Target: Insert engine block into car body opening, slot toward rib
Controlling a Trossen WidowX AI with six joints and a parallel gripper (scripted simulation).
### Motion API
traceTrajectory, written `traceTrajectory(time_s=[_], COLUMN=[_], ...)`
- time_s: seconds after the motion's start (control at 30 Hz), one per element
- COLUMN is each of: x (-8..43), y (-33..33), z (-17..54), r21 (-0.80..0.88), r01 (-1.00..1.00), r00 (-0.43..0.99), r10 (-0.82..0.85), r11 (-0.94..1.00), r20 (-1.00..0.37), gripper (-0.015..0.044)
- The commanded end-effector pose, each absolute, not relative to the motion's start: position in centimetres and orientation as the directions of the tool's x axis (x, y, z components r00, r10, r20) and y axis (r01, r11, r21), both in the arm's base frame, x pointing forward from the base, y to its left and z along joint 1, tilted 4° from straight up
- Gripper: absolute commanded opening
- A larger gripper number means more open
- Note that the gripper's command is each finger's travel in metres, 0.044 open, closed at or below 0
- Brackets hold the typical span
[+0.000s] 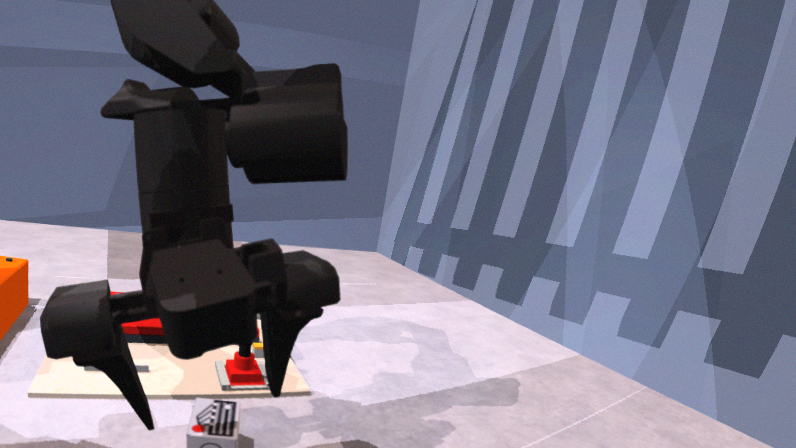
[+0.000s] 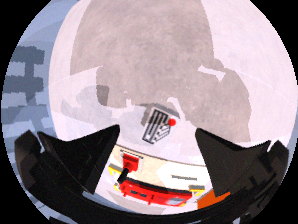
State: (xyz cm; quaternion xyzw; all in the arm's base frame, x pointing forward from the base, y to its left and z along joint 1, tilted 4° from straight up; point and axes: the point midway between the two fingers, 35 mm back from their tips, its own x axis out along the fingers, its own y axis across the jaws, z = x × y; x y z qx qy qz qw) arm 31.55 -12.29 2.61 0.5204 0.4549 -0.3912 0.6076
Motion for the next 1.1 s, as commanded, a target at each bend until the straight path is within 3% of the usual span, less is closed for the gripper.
traceTrajectory(time_s=[0.0, 0.3, 1.07], x=[31.5, 30.9, 32.3], y=[-12.2, -11.9, -11.9], z=[3.3, 4.9, 2.4], r21=[0.226, 0.083, 0.081], r01=[0.972, 0.981, 0.981], r00=[0.226, 0.089, 0.087], r10=[0.003, 0.024, 0.025], r11=[0.056, -0.174, -0.179], r20=[-0.974, -0.996, -0.996], gripper=[0.044, 0.044, 0.044])
